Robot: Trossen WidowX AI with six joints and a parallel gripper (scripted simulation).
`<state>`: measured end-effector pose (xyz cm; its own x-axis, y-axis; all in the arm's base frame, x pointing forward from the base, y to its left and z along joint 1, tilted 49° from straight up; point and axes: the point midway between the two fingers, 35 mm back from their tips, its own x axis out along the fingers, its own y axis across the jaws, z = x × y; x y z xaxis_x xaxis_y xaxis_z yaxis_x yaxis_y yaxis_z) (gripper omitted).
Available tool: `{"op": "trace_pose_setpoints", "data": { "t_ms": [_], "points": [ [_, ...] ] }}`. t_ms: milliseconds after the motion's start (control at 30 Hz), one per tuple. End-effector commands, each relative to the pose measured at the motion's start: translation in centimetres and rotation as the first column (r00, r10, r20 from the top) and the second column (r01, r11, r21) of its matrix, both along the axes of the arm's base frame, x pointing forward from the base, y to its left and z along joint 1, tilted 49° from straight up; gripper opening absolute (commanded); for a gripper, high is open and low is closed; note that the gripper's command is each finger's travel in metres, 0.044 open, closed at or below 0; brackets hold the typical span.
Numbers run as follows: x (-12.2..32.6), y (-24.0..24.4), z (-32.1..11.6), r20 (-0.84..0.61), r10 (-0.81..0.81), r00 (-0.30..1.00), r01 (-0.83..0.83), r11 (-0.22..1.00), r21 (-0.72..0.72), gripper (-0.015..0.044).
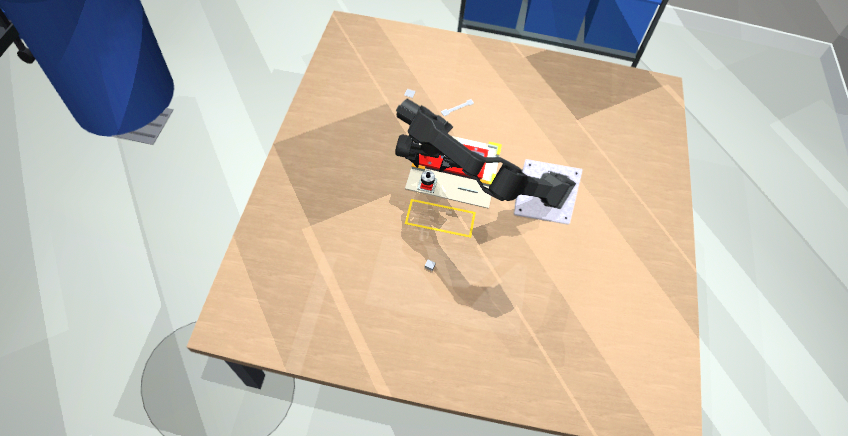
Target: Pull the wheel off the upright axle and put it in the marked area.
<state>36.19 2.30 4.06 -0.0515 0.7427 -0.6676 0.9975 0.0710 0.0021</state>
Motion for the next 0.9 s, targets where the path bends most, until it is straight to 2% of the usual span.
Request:
{"op": "trace_pose_setpoints", "data": {
  "t_ms": [0, 267, 400, 667, 833, 867],
  "points": [
    [-0.1, 2.1, -1.7, -0.007, -0.001, 1.000, 0.001, 1.000, 0.007, 0.0300],
    [-0.3, 3.7, -3.1, -0.007, 0.000, 1.000, 0.000, 1.000, 0.010, 0.0300],
    [-0.4, 3.5, -2.8, -0.007, 0.013, 1.000, -0.013, 1.000, 0.005, 0.0195],
    [-0.4, 3.5, -2.8, -0.007, 0.013, 1.000, -0.013, 1.000, 0.005, 0.0142],
    [-0.3, 3.5, -2.8, -0.007, 0.013, 1.000, -0.013, 1.000, 0.005, 0.0010],
    [-0.3, 3.5, -2.7, -0.007, 0.013, 1.000, -0.013, 1.000, 0.005, 0.0000]
  ]
}}
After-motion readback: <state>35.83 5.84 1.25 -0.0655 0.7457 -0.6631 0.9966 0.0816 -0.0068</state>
